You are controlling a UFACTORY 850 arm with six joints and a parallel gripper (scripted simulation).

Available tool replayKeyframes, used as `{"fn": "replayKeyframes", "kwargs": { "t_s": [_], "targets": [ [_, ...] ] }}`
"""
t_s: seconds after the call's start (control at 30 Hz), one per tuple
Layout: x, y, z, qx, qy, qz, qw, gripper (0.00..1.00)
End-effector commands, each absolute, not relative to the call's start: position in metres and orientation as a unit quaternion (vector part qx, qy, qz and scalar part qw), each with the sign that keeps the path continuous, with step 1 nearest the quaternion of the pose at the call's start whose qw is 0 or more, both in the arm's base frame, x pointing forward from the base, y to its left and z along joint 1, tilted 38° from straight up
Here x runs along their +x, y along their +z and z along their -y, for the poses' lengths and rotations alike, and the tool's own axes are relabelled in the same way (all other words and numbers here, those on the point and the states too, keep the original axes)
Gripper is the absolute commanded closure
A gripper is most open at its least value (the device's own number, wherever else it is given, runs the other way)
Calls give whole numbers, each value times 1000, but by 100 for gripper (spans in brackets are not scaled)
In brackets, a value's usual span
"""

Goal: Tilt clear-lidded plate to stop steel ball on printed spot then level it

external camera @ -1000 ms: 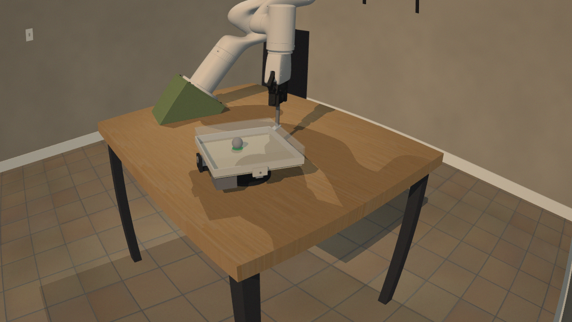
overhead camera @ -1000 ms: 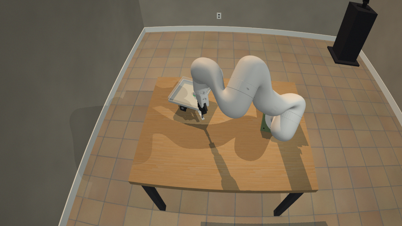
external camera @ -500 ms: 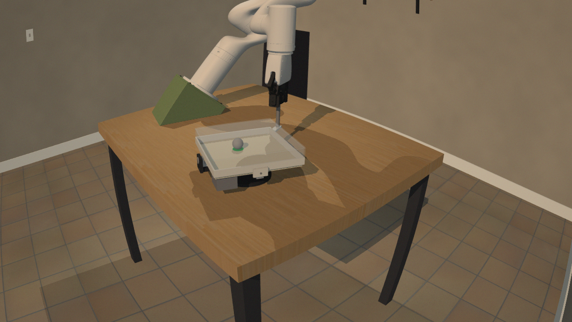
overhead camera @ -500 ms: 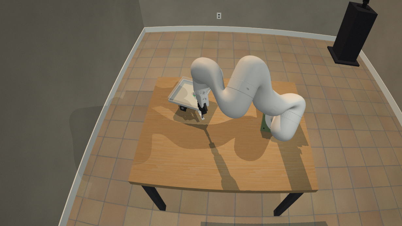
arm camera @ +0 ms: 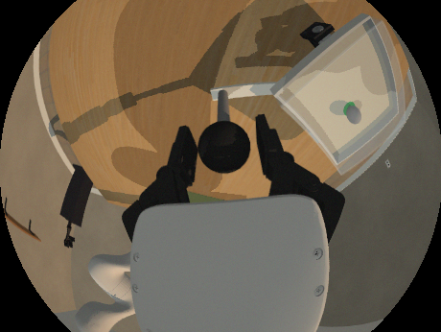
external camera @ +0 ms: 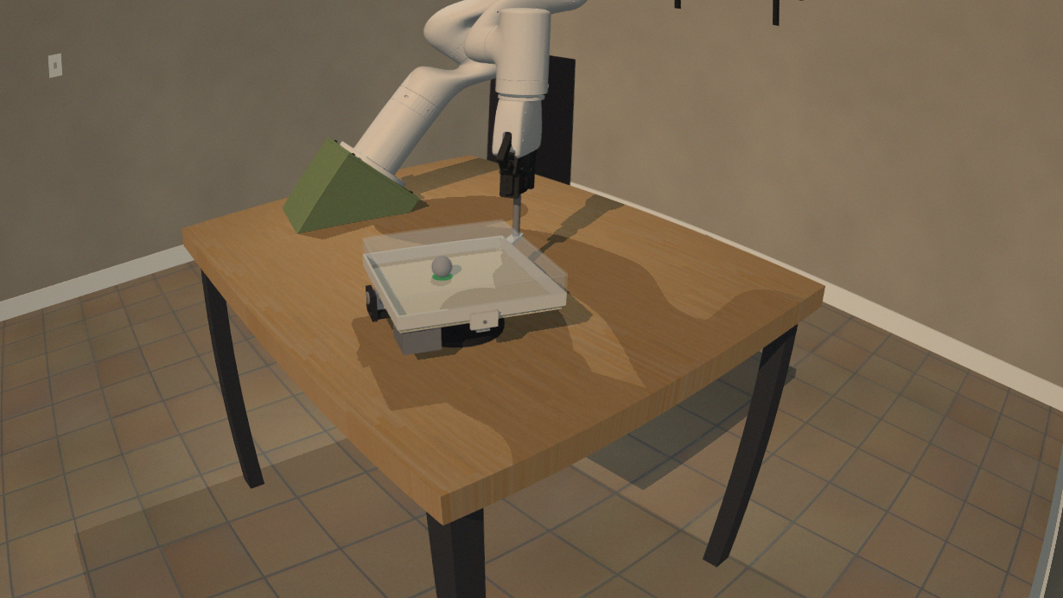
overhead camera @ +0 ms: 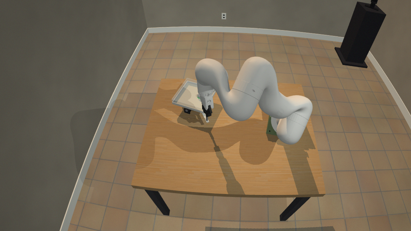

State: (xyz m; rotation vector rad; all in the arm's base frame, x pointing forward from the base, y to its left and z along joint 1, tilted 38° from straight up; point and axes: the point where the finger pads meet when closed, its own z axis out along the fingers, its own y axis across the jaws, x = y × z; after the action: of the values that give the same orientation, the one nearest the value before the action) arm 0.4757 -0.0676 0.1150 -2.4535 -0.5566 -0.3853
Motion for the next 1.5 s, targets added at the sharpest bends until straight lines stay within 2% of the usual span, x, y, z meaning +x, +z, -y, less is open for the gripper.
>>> {"fn": "replayKeyframes", "kwargs": {
  "t_s": [0.0, 1.47],
  "targets": [
    [476, 116, 69, -922, -145, 209, 293, 39],
    [468, 160, 102, -922, -145, 209, 293, 39]
  ]
}}
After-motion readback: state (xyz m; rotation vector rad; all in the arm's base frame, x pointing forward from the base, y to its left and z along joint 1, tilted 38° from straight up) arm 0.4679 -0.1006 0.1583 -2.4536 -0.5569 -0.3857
